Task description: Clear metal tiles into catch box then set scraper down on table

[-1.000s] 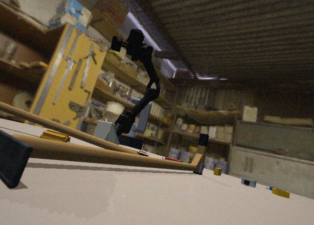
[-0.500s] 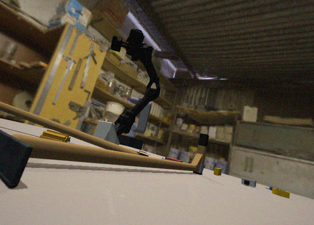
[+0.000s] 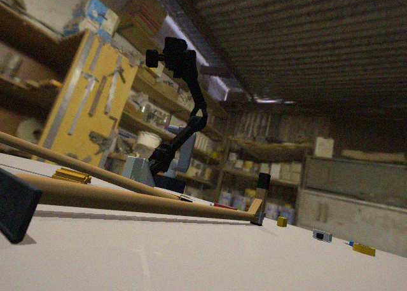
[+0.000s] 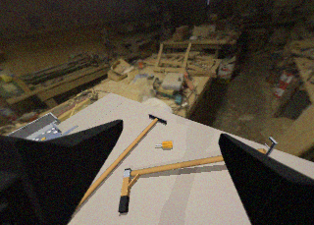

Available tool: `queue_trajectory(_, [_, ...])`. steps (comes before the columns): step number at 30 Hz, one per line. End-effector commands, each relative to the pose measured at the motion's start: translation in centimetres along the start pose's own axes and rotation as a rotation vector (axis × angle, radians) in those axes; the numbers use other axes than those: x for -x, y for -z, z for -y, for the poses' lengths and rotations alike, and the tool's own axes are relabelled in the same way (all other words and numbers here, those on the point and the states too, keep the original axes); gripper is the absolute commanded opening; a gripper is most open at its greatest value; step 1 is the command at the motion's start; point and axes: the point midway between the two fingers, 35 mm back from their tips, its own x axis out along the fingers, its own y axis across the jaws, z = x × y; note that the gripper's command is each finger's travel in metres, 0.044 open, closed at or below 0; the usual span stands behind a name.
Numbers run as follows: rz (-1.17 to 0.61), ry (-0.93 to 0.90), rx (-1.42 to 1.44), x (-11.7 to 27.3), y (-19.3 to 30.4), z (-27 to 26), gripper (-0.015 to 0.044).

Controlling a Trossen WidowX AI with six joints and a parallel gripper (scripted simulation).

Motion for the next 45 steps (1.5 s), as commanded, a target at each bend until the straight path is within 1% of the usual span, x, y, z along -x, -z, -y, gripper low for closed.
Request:
queue_trajectory(1, [0.064, 0.055, -0.11, 2.4, -1.4, 0.6, 0.044])
queue_trajectory(13, [0.24, 0.167, -0.41, 8.5, -3.9, 2.3, 0.044])
queue_trajectory(24, [0.434, 0.232, -0.688, 14.7, -5.3, 3.6, 0.044])
queue_trajectory(35, [0.655, 0.256, -0.962, 21.2, -5.6, 4.4, 0.044])
queue_trajectory(45, [0.879, 0.236, -1.203, 27.2, -5.0, 4.8, 0.044])
